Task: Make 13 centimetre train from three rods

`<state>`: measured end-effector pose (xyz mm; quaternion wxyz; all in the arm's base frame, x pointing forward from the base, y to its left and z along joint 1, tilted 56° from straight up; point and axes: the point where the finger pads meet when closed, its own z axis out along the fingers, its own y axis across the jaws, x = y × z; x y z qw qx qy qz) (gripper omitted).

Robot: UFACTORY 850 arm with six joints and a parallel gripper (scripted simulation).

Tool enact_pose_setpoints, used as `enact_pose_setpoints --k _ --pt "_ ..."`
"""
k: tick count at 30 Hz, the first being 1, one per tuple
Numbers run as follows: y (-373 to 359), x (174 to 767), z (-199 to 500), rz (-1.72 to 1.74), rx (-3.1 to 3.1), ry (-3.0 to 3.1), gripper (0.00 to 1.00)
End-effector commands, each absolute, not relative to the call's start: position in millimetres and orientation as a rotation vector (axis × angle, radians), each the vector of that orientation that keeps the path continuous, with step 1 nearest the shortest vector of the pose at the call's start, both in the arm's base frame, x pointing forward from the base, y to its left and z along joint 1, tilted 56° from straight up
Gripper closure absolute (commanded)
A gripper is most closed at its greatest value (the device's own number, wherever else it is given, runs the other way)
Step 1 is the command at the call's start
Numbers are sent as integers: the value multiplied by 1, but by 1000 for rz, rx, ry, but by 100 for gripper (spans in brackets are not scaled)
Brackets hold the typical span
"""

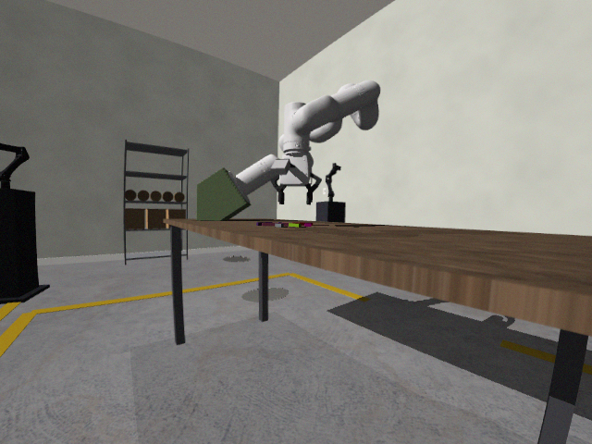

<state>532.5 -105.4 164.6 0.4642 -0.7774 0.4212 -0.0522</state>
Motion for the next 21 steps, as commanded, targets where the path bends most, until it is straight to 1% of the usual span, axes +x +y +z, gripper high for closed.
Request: enact_pose_setpoints --k 1,9,21 --pt "-108 533 163 -236 -1987 877 0" --pt "-110 534 161 -344 -2072 687 0" --pt "-115 535 156 -581 -2210 239 0"
